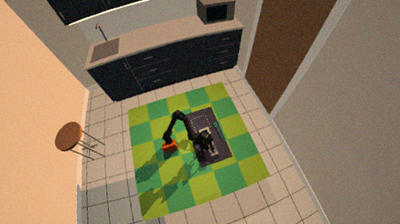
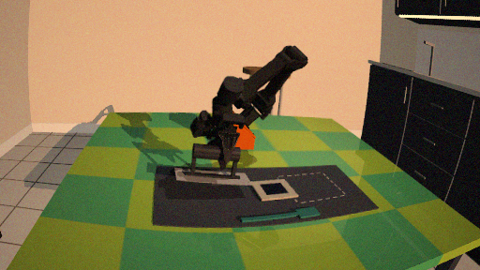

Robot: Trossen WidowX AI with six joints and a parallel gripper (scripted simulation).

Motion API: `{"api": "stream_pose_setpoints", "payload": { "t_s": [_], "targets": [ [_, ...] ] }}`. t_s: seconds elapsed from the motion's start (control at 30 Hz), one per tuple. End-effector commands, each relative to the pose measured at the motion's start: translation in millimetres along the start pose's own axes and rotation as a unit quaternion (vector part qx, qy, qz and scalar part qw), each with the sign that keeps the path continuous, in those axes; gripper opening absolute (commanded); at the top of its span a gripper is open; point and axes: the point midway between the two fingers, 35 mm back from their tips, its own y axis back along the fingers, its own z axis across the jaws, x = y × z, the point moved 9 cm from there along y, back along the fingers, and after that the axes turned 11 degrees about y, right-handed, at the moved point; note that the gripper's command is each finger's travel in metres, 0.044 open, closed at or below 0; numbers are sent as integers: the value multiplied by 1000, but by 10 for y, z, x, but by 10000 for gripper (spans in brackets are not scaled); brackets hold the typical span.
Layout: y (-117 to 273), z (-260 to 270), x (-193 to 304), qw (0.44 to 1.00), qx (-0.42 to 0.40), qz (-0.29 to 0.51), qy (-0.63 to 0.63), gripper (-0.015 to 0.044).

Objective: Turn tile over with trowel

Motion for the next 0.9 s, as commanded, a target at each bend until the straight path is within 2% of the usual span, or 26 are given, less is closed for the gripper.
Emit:
{"api": "stream_pose_setpoints", "payload": {
  "t_s": [0.0, 0.87],
  "targets": [
    [-52, 83, 5, 1000, -10, 7, 7, 0],
    [-300, -191, 101, 1000, -10, 8, 7, 0]
  ]
}}
